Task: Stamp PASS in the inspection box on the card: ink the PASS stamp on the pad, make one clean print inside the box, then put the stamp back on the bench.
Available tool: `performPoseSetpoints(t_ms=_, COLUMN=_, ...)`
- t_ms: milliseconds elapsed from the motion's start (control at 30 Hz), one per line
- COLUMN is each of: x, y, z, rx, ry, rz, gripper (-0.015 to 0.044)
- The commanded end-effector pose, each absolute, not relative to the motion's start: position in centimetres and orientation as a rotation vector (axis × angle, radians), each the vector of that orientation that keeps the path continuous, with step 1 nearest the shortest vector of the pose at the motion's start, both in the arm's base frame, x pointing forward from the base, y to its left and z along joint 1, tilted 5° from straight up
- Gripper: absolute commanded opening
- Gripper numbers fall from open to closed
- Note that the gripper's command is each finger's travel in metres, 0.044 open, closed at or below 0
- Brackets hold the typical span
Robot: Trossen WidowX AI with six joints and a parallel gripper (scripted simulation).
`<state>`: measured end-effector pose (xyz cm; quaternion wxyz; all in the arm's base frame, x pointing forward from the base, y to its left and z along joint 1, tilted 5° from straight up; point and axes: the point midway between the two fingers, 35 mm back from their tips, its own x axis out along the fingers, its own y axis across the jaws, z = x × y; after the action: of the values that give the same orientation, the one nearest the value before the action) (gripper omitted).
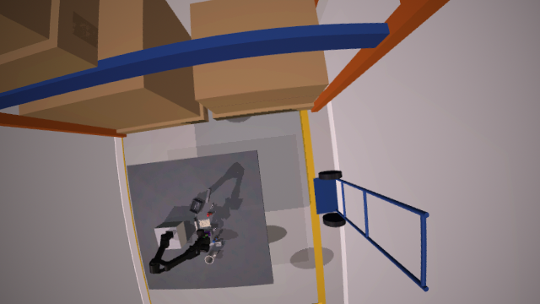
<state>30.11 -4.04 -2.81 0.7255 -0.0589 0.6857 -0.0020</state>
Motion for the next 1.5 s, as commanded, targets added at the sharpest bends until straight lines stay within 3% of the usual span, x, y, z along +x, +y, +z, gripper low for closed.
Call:
performPoseSetpoints(t_ms=0, x=30.2, y=-4.0, z=-2.5, rx=-0.129, ry=1.509, rz=-0.003, gripper=0.0)
performPoseSetpoints(t_ms=1467, x=29.9, y=-2.9, z=2.6, rx=-0.155, ry=1.509, rz=0.024, gripper=0.0)
